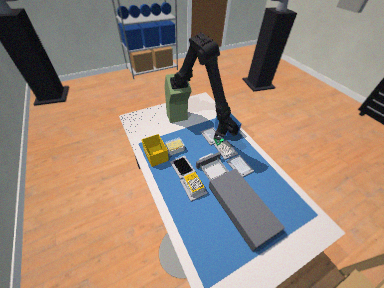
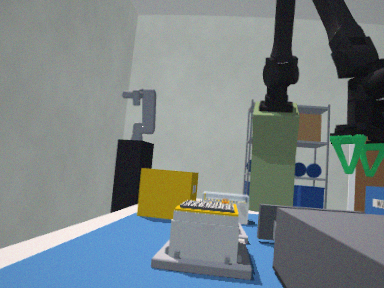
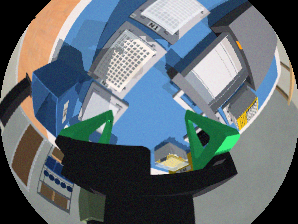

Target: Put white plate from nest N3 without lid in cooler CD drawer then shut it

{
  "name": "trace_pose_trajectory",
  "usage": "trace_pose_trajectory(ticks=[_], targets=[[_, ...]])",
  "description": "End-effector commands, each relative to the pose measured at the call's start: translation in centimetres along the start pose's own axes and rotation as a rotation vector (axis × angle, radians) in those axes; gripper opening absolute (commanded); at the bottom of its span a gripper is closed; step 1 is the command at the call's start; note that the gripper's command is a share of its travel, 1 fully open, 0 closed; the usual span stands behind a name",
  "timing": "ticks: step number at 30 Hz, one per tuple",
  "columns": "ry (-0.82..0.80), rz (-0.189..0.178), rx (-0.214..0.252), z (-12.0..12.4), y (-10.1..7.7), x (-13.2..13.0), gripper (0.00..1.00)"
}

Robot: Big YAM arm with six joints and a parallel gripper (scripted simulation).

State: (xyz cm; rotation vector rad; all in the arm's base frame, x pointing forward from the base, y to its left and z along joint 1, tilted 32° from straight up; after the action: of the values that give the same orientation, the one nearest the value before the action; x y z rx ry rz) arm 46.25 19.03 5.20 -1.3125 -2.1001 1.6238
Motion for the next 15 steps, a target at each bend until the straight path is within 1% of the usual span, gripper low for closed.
trace_pose_trajectory(ticks=[1,8,10,15], targets=[[0.179,-0.008,-0.016,-2.2,-0.2,1.4,1.0],[0.412,-0.01,-0.016,-3.7,-0.2,3.8,1.0],[0.412,-0.01,-0.016,-3.7,-0.2,3.8,1.0],[0.578,-0.012,-0.016,-4.9,-0.2,5.6,1.0]])
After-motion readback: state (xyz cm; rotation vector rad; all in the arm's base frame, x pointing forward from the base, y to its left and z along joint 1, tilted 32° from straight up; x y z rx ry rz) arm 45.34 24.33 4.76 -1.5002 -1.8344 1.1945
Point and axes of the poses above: the point where the finger pads meet when closed, its own y axis out along the fingers, its own x axis across the jaws, z = x × y, the point moved 3 cm from there along -y, back along the fingers, and after that the axes turned 7 degrees about y, right-handed, at the moved point
